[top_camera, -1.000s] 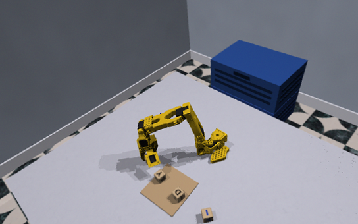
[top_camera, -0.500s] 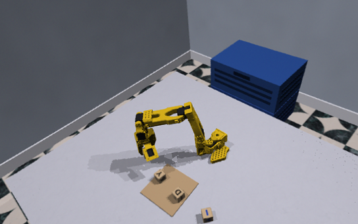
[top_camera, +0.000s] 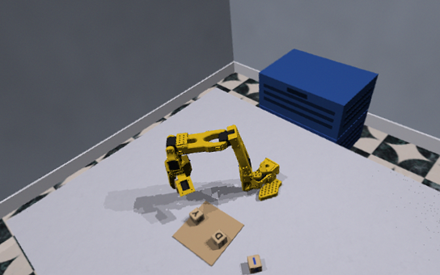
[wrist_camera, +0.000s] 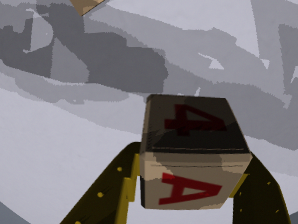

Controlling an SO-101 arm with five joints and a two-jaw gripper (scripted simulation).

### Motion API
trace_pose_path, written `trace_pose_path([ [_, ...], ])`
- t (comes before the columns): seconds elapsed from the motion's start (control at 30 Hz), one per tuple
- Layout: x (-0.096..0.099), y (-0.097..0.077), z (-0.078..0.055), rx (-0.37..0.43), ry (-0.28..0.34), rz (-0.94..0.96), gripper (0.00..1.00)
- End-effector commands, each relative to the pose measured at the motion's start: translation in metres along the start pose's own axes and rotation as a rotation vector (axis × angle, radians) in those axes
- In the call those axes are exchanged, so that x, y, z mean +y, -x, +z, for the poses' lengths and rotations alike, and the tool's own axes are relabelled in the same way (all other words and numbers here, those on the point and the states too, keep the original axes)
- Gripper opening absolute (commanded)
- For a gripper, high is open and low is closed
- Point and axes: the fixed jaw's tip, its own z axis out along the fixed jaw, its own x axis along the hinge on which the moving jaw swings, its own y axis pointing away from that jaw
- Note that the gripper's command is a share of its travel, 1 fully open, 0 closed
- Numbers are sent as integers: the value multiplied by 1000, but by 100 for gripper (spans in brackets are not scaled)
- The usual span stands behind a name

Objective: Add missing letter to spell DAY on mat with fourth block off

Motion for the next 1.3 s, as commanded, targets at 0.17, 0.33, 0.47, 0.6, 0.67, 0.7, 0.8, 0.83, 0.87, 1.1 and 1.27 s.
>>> trace_pose_path([
  [0.17,-6,43,-9,10,-58,-106,0],
  [0.33,-2,68,-8,6,-58,-172,0],
  [0.47,8,100,-6,0,-59,-257,0],
  [0.6,19,121,-4,-4,-58,-320,0],
  [0.67,23,127,-4,-5,-58,-338,0],
  [0.7,24,129,-4,-5,-58,-344,0],
  [0.8,25,131,-3,-6,-58,-351,0],
  [0.83,25,131,-3,-6,-58,-351,0],
  [0.87,25,131,-3,-6,-58,-351,0],
  [1.1,25,131,-3,-6,-58,-351,0],
  [1.27,25,131,-3,-6,-58,-351,0],
])
